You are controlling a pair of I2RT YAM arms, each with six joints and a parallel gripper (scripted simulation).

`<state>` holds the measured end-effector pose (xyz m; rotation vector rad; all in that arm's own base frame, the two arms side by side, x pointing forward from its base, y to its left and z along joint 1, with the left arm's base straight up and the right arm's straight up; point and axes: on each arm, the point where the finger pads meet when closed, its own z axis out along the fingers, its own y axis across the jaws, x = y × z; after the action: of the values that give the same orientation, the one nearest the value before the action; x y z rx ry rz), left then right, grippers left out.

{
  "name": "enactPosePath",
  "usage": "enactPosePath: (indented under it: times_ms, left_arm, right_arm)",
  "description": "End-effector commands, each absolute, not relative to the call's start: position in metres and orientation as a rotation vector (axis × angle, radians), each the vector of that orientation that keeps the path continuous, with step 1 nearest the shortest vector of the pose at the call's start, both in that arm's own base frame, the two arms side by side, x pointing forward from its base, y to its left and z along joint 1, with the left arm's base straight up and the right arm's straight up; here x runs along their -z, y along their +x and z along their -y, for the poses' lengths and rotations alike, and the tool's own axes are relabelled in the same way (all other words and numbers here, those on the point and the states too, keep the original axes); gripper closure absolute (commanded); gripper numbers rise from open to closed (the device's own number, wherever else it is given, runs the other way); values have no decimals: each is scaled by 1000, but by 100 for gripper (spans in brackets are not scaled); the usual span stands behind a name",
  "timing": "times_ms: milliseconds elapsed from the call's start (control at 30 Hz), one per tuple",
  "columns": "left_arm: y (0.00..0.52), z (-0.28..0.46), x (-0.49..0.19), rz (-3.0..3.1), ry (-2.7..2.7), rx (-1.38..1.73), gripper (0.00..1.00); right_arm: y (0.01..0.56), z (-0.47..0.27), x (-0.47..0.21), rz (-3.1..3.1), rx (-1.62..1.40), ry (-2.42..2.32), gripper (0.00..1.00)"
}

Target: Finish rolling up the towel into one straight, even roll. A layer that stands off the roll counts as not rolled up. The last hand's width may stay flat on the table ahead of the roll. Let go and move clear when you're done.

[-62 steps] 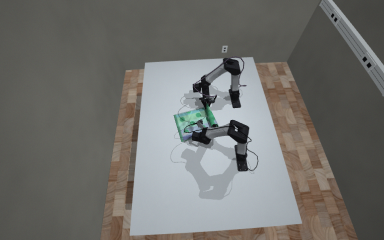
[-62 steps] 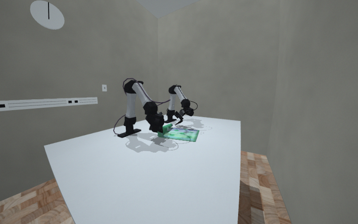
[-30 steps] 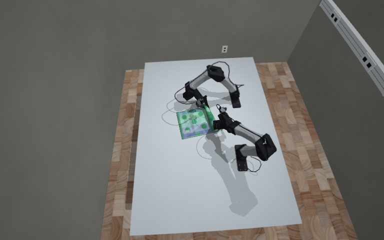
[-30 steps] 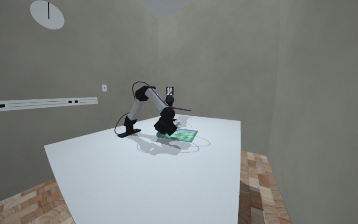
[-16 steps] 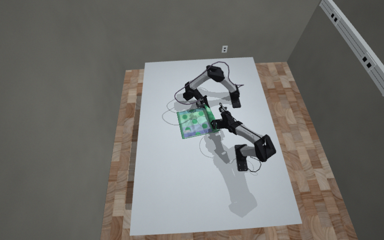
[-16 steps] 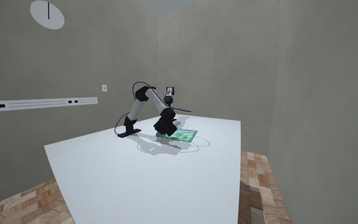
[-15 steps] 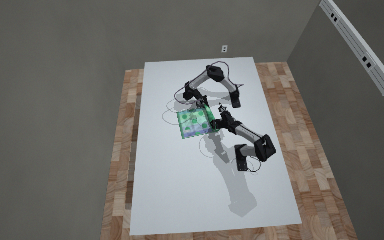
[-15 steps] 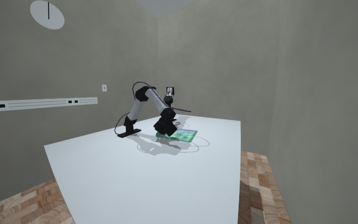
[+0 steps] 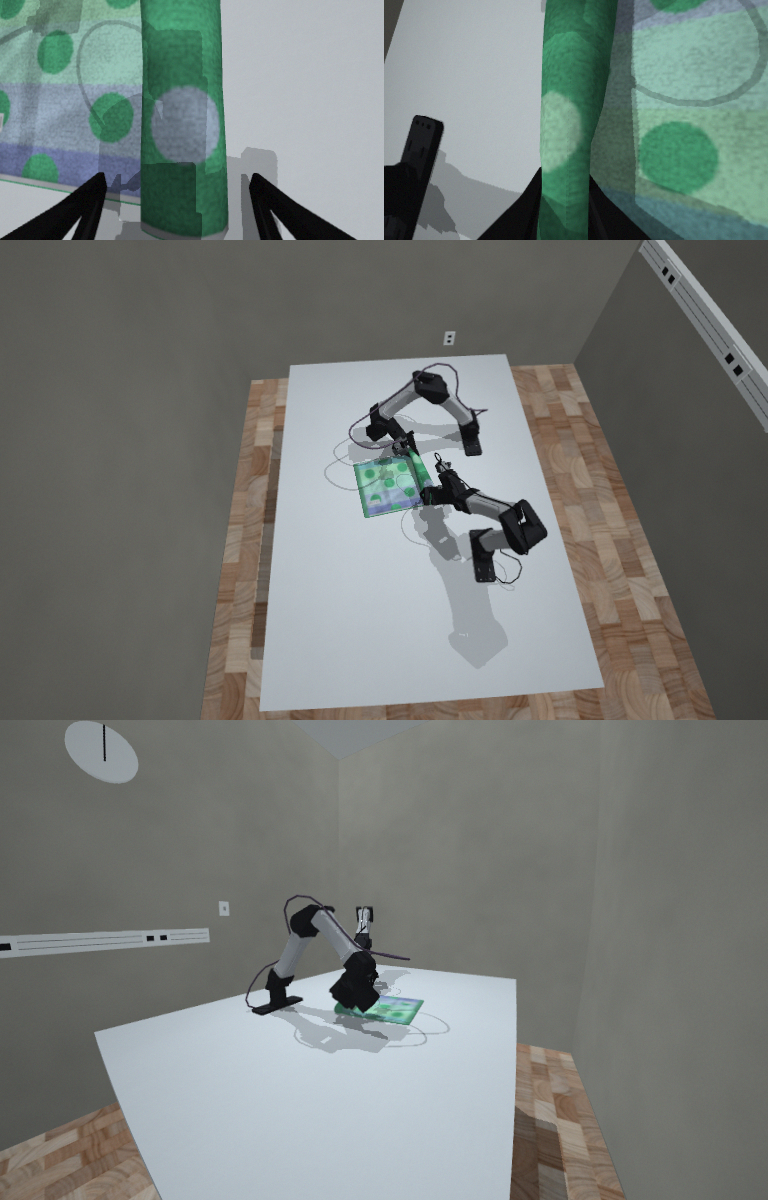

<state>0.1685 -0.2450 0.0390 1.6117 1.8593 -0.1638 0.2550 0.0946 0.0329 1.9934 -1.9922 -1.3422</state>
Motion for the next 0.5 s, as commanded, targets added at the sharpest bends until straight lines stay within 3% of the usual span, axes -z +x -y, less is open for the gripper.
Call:
enactPosePath:
  times_ms: [0, 267, 400, 467]
  left_arm:
    - [176, 258, -37, -1797, 1565, 192, 2]
    - [180, 267, -32, -1797, 1565, 192, 2]
    - [180, 267, -32, -1797, 1565, 192, 19]
    - [180, 267, -32, -1797, 1565, 192, 19]
  right_arm:
    - [253, -94, -25, 1976, 1333, 1972, 74]
    - [253, -94, -25, 1976, 1333, 1972, 74]
    - [253, -94, -25, 1976, 1333, 1972, 74]
    - [253, -94, -25, 1976, 1333, 1972, 74]
